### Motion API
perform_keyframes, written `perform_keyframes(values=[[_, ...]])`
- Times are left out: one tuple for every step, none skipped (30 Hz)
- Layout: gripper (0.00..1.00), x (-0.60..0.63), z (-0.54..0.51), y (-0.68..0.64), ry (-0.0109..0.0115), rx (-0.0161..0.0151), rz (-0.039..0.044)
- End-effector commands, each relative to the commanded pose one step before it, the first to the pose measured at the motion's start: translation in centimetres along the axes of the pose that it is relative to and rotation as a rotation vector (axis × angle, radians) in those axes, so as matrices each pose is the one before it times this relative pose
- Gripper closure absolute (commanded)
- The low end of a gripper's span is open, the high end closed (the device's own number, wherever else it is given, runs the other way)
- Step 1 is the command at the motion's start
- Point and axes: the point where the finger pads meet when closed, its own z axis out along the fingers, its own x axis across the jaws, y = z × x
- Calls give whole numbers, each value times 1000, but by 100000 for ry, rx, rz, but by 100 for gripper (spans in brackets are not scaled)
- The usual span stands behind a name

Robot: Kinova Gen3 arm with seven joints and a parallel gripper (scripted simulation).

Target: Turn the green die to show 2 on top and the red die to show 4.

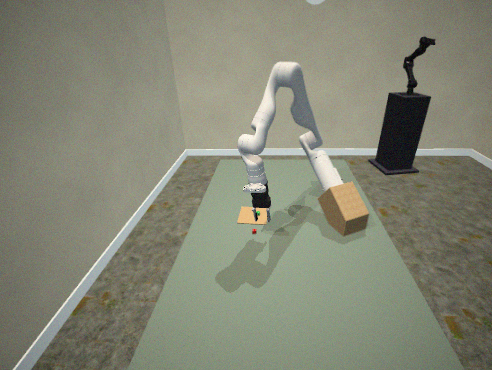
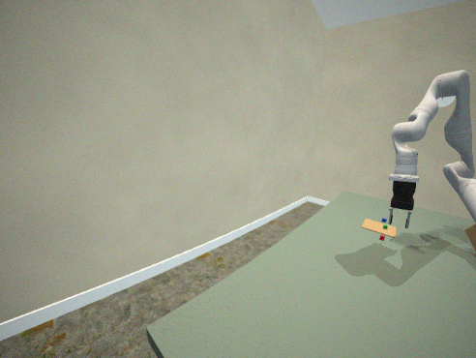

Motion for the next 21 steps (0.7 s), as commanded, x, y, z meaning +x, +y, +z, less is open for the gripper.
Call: perform_keyframes(values=[[0, -214, 127, 8, 1568, -931, 807], [0, 72, 72, -6, 53, 106, 4933], [0, 80, 66, -8, 68, 130, 4914], [0, 87, 61, -11, 79, 155, 4889], [0, 93, 55, -15, 89, 180, 4858], [0, 98, 49, -19, 96, 206, 4820], [0, 103, 44, -23, 100, 232, 4776], [0, 107, 38, -28, 102, 257, 4727], [0, 110, 33, -33, 101, 282, 4671], [0, 112, 27, -38, 98, 305, 4610], [0, 114, 22, -43, 93, 328, 4543], [0, 114, 17, -48, 86, 349, 4471], [0, 114, 12, -53, 78, 368, 4394], [0, 113, 8, -58, 68, 385, 4311], [0, 111, 3, -63, 56, 400, 4223], [0, 109, -1, -68, 44, 413, 4131], [0, 0, 0, 0, 0, 0, 0], [0, 0, 0, 0, 0, 0, 0], [0, 106, -5, -72, 31, 424, 4034], [0, 103, -8, -75, 17, 432, 3933], [0, 99, -12, -79, 3, 439, 3828]])
